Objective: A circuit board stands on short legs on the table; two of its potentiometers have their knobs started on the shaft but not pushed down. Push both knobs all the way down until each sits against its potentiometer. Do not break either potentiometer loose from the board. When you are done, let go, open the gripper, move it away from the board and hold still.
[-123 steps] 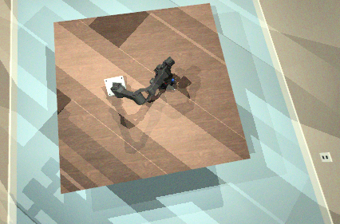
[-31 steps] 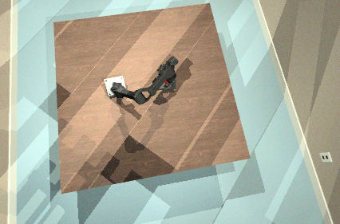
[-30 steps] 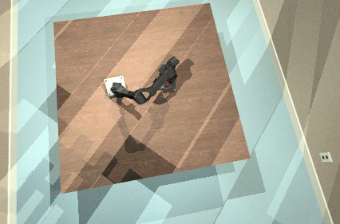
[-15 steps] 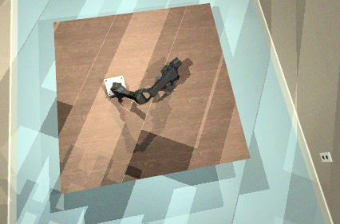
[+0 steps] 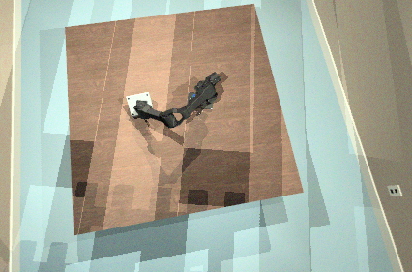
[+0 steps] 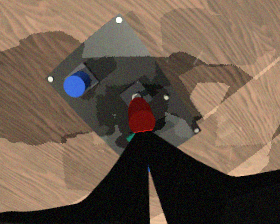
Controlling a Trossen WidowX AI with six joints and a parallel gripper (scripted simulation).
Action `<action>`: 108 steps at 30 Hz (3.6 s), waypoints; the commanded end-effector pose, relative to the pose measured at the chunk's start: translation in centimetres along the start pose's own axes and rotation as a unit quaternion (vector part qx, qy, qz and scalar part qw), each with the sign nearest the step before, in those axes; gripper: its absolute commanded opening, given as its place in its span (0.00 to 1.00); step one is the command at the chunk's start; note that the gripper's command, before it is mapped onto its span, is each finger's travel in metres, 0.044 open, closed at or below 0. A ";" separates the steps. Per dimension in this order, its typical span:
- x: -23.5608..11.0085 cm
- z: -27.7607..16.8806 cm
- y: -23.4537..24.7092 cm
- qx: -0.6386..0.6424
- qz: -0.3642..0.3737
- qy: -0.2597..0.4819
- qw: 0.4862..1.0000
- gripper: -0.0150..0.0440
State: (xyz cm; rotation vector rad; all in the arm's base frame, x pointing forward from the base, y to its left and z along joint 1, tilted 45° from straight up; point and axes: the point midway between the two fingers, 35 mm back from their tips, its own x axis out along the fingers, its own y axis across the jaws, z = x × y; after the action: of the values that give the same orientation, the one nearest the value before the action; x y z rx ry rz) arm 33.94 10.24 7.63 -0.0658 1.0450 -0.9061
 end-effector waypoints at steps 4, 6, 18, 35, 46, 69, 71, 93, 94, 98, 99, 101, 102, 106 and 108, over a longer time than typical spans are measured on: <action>1.2 0.1 -0.1 -0.002 -0.001 -0.003 1.000 0.25; 1.4 0.1 -0.1 -0.002 -0.001 -0.003 1.000 0.25; 1.4 0.1 -0.1 -0.002 -0.001 -0.003 1.000 0.25; 1.8 0.1 -0.1 -0.002 -0.001 -0.003 1.000 0.25; 1.8 0.1 -0.1 -0.002 -0.001 -0.003 1.000 0.25; 2.6 0.1 -0.1 -0.002 -0.001 -0.003 1.000 0.25; 2.8 0.1 -0.1 -0.002 -0.001 -0.003 1.000 0.25; 3.9 0.1 -0.1 -0.002 -0.001 -0.003 1.000 0.25; 3.9 0.1 -0.1 -0.002 -0.001 -0.003 1.000 0.25; 3.9 0.1 -0.1 -0.002 -0.001 -0.003 1.000 0.25; 4.0 0.1 -0.1 -0.002 -0.001 -0.003 1.000 0.25; 4.2 0.1 -0.1 -0.002 -0.001 -0.003 1.000 0.25; 4.3 0.1 -0.1 -0.002 -0.002 -0.003 1.000 0.25; 4.5 0.1 -0.1 -0.002 -0.002 -0.003 1.000 0.25; 4.5 0.1 -0.1 -0.002 -0.002 -0.003 1.000 0.25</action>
State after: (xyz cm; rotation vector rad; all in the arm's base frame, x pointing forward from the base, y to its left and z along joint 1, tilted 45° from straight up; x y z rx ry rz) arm 34.13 8.60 5.67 -0.0792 1.0403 -0.8709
